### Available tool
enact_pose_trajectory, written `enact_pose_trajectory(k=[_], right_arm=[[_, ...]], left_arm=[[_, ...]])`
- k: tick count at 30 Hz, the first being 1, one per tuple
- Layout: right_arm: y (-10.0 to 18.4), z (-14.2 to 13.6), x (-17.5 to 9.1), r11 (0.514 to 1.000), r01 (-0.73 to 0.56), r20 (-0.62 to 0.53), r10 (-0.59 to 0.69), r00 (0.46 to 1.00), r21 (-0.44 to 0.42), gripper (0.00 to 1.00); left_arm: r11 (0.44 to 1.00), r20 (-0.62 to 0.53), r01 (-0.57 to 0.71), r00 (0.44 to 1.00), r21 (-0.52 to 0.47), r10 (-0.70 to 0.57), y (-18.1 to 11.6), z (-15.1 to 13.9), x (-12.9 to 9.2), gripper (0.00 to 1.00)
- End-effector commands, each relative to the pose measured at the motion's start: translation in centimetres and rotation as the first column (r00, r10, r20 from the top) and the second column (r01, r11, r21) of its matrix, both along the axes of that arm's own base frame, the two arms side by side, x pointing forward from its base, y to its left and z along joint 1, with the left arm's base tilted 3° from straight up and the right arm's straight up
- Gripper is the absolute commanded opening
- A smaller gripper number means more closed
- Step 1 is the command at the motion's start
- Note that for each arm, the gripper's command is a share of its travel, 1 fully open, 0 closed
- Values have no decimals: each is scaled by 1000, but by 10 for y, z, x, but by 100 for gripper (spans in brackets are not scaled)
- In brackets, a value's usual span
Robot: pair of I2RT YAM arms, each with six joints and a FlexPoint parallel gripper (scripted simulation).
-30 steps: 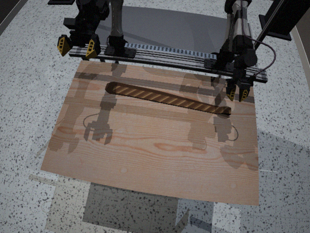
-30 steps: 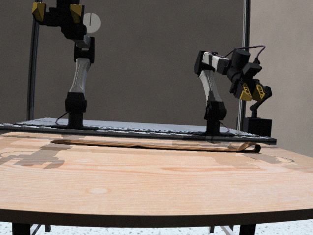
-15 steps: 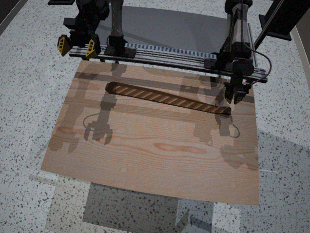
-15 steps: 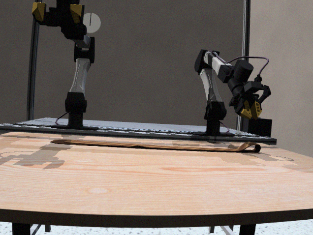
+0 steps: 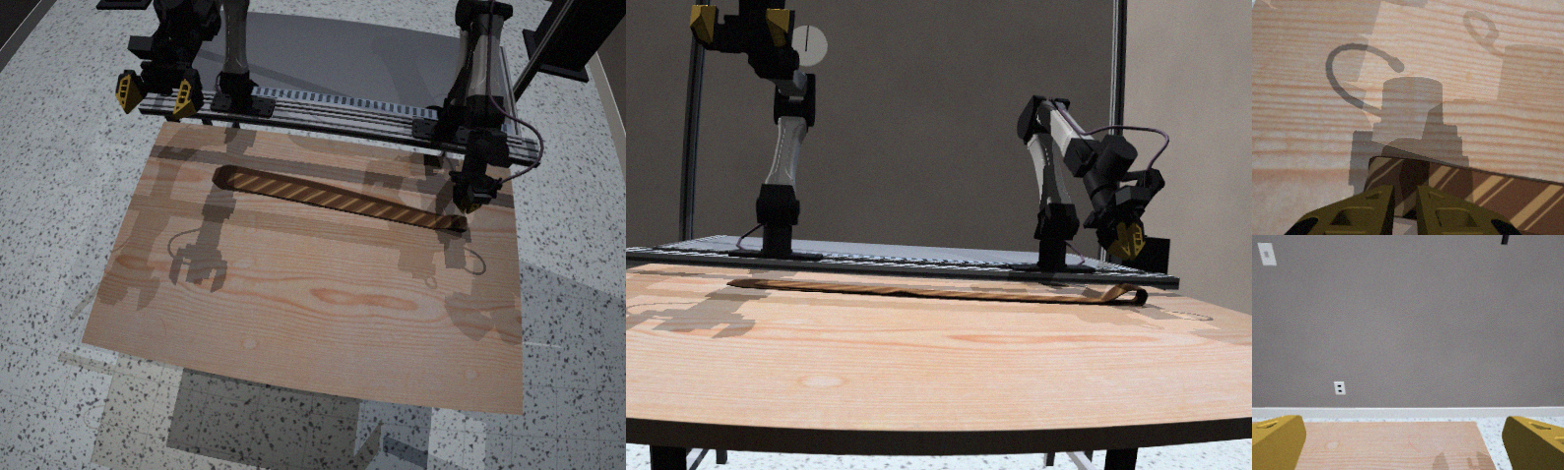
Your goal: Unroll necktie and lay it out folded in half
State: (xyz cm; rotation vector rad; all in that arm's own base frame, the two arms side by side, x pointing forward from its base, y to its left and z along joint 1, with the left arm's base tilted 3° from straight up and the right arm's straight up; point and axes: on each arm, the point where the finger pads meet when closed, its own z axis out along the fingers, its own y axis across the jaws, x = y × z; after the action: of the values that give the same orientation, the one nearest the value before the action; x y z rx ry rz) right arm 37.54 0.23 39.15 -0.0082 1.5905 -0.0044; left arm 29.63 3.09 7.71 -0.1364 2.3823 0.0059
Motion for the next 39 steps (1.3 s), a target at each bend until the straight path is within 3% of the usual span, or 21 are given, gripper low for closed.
enact_pose_trajectory(k=[1,5,39], right_arm=[[-1,6,2,1000,-2,8,2,1000,9,100],[-1,6,2,1000,-2,8,2,1000,9,100],[-1,6,2,1000,-2,8,2,1000,9,100]], left_arm=[[1000,-24,-4,1000,-5,4,2,-11,-4,11],[1000,-28,-5,1000,-5,4,3,-13,-5,7],[1000,-28,-5,1000,-5,4,4,-21,-9,7]])
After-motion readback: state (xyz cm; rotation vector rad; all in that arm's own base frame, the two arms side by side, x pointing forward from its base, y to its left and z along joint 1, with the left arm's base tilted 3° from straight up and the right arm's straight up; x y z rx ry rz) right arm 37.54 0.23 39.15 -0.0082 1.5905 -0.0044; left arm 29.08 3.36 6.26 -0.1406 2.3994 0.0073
